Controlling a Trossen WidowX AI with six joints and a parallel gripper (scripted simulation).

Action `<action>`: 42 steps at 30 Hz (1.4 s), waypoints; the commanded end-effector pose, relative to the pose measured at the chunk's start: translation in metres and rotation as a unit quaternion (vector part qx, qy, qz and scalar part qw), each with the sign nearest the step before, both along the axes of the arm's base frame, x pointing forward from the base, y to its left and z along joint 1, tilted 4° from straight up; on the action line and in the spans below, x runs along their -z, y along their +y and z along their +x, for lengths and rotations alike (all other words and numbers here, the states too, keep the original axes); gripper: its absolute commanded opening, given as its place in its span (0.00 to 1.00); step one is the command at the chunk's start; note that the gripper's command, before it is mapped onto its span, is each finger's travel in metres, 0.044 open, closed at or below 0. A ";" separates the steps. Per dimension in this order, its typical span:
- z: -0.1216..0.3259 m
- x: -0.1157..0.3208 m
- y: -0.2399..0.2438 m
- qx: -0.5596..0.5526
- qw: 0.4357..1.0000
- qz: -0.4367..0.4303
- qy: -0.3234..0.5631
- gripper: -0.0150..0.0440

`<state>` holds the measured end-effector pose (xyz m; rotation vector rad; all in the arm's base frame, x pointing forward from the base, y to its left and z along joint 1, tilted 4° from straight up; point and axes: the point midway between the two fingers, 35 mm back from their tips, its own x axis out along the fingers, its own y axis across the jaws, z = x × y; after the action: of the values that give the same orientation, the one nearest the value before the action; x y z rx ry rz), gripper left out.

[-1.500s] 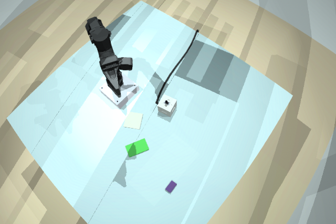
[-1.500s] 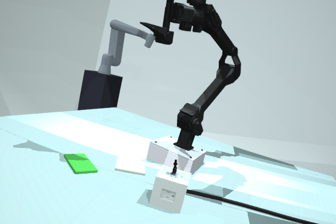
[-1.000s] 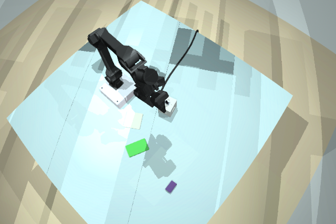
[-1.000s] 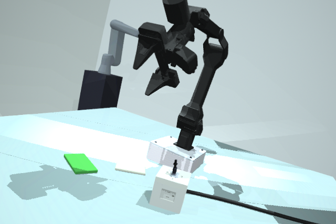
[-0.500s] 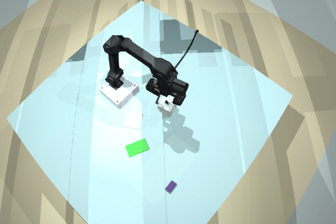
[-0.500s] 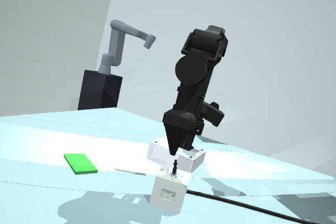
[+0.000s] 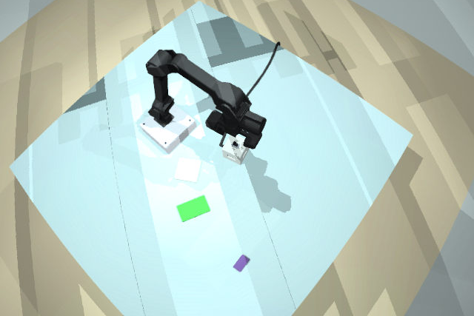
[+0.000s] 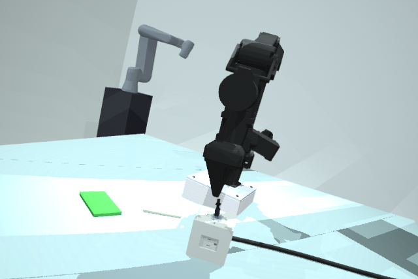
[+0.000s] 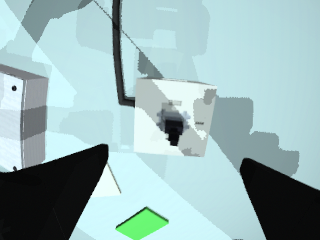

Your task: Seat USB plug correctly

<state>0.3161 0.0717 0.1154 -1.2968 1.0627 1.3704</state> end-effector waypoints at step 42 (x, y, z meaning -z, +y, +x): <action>0.000 0.025 0.002 0.000 1.000 0.000 0.002 0.42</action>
<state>0.3156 0.0734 0.0896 -1.2954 1.0654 1.3734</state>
